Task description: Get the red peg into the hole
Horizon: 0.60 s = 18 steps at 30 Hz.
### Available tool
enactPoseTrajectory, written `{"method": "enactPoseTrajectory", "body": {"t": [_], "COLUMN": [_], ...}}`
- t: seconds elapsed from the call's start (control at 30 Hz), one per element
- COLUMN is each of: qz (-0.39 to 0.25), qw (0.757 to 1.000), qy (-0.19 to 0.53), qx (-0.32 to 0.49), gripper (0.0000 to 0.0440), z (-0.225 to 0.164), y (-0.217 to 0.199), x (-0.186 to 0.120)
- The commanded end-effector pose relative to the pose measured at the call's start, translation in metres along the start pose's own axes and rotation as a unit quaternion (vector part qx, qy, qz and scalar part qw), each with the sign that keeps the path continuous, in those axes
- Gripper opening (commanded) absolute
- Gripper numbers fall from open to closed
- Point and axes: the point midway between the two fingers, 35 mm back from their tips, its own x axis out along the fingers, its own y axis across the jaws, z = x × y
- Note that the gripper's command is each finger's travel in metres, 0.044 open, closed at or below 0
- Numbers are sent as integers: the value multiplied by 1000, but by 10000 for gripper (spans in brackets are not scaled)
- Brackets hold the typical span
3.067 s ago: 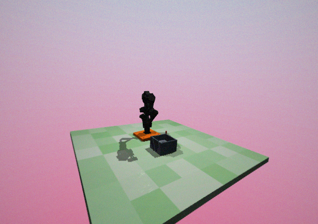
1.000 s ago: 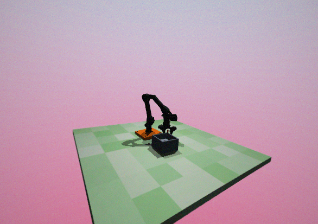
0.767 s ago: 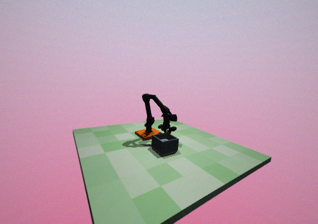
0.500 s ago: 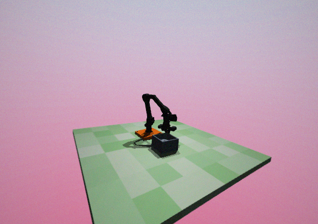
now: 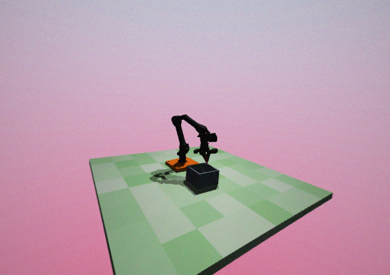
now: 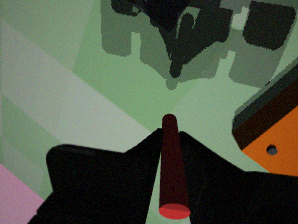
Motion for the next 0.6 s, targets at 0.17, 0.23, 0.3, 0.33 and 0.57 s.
{"method": "enactPoseTrajectory", "body": {"t": [0.17, 0.23, 0.3, 0.33, 0.57], "qz": [32, 37, 42, 44, 51], "qw": [999, 998, 998, 998, 996], "qy": [-31, -38, -45, -49, -69], "qx": [-19, -21, -22, -21, -8], "gripper": [0, 0, 0, 0, 0], "z": [21, 27, 34, 39, 68], "y": [20, 24, 28, 30, 39], "x": [-33, -40, -46, -48, -56]}}
